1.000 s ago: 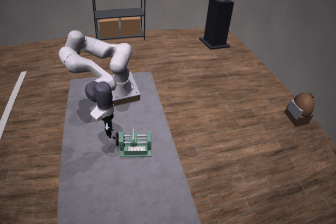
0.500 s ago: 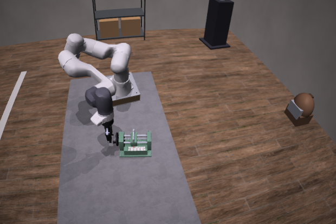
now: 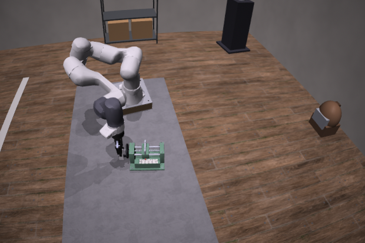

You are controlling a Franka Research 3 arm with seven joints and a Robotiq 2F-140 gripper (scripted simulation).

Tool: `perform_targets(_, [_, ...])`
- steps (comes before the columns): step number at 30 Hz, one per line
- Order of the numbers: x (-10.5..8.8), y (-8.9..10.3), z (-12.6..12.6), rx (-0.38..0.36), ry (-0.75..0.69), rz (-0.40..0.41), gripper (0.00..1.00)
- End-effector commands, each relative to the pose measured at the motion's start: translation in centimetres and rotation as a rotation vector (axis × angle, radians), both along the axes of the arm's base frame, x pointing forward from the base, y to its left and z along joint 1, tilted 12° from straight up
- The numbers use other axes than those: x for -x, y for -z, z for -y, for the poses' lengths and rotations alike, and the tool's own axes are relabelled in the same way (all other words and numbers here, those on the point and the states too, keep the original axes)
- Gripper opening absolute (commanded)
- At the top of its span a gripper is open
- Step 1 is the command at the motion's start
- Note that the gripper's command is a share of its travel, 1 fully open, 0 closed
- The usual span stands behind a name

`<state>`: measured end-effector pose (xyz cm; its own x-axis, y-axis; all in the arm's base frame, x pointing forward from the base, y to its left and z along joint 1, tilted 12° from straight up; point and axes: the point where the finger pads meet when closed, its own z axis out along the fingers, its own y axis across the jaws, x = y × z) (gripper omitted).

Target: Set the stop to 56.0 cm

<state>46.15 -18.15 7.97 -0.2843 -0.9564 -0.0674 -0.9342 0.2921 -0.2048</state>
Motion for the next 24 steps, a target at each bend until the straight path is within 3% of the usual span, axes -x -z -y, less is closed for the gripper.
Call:
perform_targets(1, [0.5, 0.5, -0.3, -0.002, 0.006, -0.005, 0.04])
perform_targets(24, [3.6, 0.7, -1.2, -0.002, 0.006, -0.005, 0.04])
